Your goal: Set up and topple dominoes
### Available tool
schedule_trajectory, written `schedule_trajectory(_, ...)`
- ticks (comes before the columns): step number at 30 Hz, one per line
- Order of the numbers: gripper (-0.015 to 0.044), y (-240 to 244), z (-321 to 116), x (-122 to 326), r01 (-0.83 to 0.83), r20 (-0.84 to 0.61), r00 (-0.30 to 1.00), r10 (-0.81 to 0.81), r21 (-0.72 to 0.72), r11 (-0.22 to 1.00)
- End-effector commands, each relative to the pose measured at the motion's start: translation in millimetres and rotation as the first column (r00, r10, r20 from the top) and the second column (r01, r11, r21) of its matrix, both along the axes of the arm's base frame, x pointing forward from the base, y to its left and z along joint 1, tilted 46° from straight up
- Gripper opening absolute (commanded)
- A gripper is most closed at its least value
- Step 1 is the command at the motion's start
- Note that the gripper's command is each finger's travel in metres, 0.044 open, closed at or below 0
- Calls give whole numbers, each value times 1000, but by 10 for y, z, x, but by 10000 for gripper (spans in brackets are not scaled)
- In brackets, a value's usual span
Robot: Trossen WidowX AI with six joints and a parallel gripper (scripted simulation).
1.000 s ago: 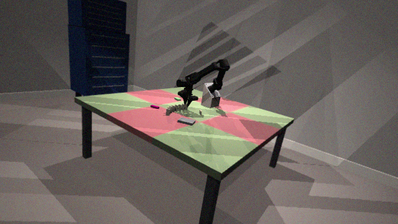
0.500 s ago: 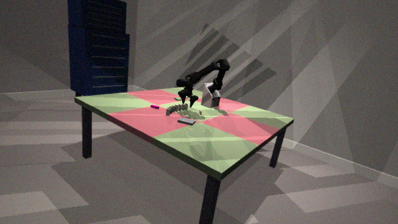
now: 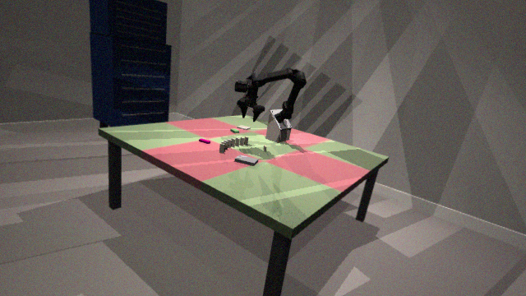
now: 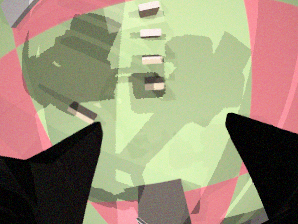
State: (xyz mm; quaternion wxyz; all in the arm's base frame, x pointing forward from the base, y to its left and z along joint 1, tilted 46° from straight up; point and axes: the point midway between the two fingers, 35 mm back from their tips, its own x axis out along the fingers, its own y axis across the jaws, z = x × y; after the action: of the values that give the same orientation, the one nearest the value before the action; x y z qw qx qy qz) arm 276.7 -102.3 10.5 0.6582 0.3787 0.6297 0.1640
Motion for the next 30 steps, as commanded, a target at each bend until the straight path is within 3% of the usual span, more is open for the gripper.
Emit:
schedule_trajectory(1,440,-2,52,-18,-21,6,1000,21,-4,1000)
schedule_trajectory(6,440,635,253,165,-282,260,916,306,-124,951)
schedule_trajectory(12,440,1463,501,113,-526,516,609,602,-305,794)
schedule_trajectory(23,440,1503,506,117,-532,522,597,609,-311,788)
schedule_trajectory(30,440,1868,143,201,-532,522,597,609,-311,788)
